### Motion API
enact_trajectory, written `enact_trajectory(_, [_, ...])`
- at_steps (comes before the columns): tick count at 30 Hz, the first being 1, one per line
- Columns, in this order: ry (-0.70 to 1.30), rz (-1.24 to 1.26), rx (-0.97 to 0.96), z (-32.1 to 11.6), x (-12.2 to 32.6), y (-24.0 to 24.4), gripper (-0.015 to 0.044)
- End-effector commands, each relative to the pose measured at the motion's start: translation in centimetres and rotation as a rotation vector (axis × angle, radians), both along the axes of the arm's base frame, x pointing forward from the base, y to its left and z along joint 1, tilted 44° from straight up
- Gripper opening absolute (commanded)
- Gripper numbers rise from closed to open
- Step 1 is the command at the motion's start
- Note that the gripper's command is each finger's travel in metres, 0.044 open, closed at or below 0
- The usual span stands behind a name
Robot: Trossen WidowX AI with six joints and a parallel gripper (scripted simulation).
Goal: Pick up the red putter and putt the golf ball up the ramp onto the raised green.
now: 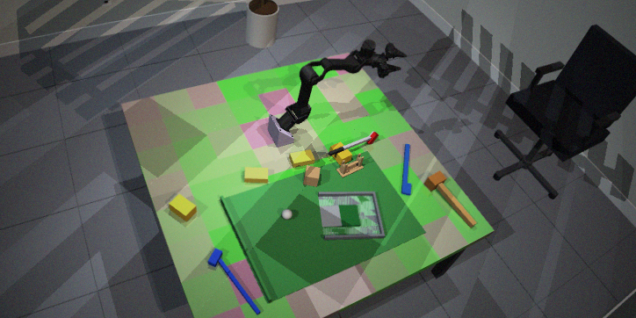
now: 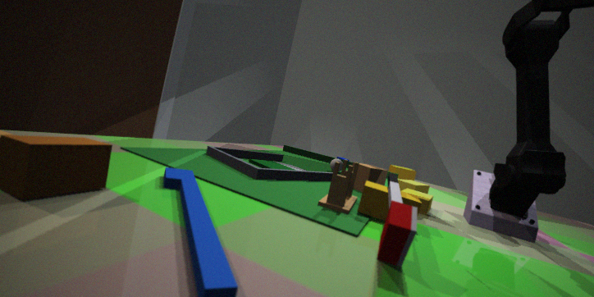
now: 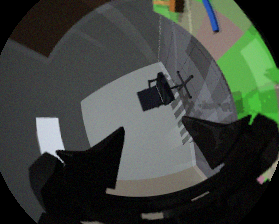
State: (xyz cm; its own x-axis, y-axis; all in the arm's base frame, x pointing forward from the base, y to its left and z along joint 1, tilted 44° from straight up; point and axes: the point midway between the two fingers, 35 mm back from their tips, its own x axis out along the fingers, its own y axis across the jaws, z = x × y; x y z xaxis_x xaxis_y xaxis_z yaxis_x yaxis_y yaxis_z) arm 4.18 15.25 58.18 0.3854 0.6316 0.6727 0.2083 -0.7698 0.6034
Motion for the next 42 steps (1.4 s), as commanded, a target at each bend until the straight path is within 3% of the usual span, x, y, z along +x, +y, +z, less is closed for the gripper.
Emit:
enact_trajectory(1, [-0.521,-0.342,-0.453,-3.7,0.2,6.8,0.044])
enact_trajectory(14, [-1.138,-0.547,-1.022,-11.9,4.7,12.8,0.044])
enact_trajectory(27, [-1.708,-0.414,-1.492,-22.2,12.0,12.6,0.044])
enact_trajectory(35, [-2.002,-0.122,-1.557,-28.5,14.7,9.6,0.044])
enact_trajectory(42, [-2.165,0.107,-1.408,-32.6,15.4,5.7,0.044])
